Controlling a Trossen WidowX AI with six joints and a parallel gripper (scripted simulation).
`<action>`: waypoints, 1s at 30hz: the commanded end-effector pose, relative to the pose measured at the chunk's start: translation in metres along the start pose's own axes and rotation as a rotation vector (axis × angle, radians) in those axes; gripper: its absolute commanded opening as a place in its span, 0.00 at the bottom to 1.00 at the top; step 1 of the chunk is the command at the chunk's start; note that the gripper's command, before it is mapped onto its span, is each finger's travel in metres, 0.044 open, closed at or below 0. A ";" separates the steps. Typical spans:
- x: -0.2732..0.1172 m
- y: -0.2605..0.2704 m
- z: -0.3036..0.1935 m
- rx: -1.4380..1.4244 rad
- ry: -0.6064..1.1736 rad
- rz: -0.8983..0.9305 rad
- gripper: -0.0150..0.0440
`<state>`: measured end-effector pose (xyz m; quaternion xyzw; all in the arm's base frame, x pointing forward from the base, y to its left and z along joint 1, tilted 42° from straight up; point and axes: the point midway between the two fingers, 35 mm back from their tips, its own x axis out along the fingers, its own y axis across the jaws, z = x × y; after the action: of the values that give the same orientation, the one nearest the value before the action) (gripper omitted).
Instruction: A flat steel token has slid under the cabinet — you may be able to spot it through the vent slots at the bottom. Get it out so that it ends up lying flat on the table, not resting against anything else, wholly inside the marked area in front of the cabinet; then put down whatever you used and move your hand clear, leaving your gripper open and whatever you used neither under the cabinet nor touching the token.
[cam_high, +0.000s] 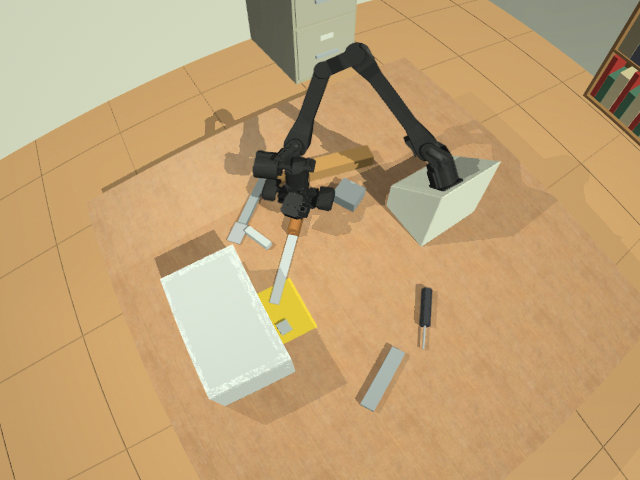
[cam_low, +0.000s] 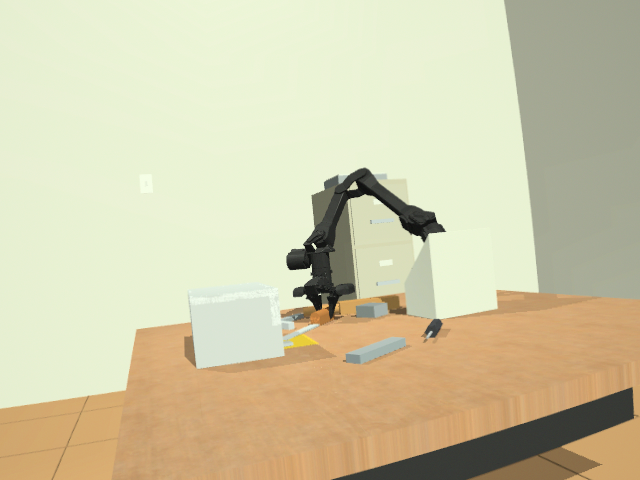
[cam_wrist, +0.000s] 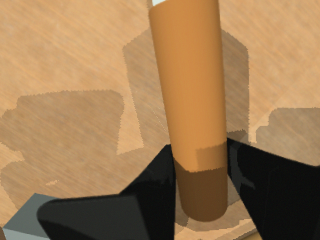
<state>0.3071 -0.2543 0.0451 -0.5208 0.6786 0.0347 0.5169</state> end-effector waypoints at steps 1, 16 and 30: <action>-0.002 0.000 -0.008 -0.006 -0.004 -0.001 0.25; 0.000 0.000 -0.027 0.000 0.003 0.002 0.34; -0.019 -0.002 -0.025 0.000 0.000 0.003 0.97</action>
<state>0.2887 -0.2658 0.0607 -0.5197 0.6806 0.0388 0.5150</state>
